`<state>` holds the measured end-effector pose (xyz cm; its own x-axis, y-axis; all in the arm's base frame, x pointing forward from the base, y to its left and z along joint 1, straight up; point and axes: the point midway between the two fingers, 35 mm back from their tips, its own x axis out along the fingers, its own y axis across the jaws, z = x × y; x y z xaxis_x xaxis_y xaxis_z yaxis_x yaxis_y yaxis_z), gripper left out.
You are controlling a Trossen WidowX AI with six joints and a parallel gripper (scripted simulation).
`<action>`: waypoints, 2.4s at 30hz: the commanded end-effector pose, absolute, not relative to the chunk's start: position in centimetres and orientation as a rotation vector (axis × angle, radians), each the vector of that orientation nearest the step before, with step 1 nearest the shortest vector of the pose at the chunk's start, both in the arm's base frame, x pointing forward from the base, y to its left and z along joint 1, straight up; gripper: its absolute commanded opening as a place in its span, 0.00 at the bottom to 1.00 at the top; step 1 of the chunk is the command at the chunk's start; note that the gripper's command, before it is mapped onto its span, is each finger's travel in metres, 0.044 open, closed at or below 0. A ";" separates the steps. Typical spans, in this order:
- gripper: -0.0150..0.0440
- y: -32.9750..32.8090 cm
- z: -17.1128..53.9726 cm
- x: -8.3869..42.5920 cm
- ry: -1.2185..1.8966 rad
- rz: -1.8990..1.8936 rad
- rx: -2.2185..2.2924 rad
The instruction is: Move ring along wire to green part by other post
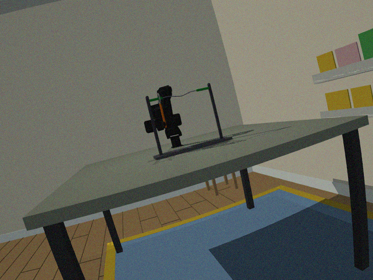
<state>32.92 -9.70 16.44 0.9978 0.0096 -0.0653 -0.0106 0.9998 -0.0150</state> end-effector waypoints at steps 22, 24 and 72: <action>0.00 -7.7 16.4 32.9 0.064 0.008 -0.012; 0.00 -7.5 16.4 32.9 0.064 0.009 -0.013; 0.00 -4.9 16.2 32.9 0.060 0.032 -0.180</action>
<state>32.95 -4.99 16.23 0.9975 0.0305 -0.0644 -0.0410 0.9848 -0.1686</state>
